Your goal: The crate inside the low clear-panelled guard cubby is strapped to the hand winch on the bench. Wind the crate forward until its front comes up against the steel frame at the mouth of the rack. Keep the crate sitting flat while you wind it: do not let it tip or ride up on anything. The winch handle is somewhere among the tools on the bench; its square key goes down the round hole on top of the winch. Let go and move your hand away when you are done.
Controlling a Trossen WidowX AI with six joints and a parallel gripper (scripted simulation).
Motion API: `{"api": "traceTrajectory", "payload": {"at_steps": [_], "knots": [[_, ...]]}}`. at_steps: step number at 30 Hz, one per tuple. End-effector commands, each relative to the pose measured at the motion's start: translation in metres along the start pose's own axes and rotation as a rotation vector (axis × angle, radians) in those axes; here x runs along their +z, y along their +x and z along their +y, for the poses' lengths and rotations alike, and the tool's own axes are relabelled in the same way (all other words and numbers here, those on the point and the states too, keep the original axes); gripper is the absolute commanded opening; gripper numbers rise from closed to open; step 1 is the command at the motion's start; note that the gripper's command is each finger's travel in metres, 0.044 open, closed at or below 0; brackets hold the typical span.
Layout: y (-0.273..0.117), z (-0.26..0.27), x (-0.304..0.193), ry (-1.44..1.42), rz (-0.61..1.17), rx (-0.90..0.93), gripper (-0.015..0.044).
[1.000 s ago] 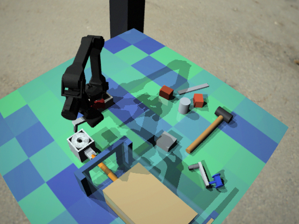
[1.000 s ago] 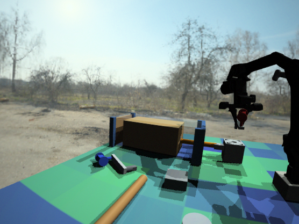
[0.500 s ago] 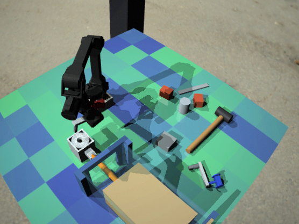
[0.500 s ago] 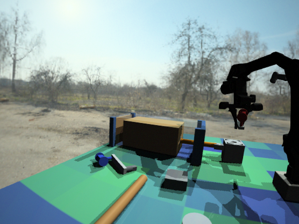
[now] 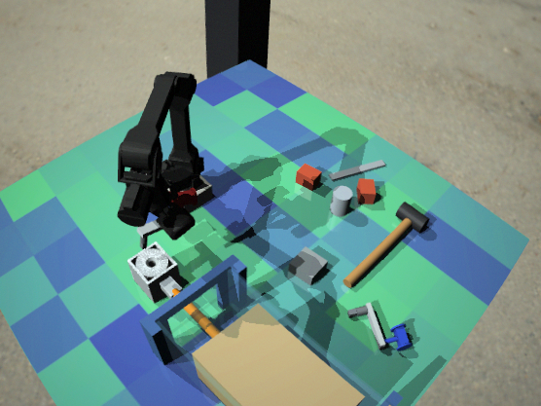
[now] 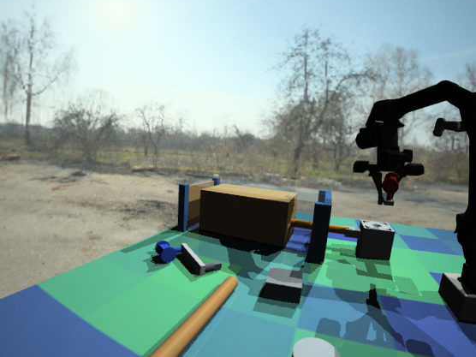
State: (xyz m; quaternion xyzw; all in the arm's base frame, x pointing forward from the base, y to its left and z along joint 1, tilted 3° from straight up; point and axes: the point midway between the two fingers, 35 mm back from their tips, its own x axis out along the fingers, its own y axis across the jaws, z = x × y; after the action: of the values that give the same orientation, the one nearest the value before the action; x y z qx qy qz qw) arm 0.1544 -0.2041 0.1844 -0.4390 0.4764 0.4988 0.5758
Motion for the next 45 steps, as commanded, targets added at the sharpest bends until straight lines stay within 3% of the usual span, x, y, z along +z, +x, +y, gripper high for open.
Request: {"api": "traceTrajectory", "payload": {"at_steps": [1,22,45], "knots": [[-0.001,0.0,0.001,0.003,0.001,-0.001,0.0],[-0.001,0.0,0.001,0.003,0.001,-0.001,0.0],[0.032,-0.002,-0.01,-0.017,-0.102,-0.012,0.0]]}}
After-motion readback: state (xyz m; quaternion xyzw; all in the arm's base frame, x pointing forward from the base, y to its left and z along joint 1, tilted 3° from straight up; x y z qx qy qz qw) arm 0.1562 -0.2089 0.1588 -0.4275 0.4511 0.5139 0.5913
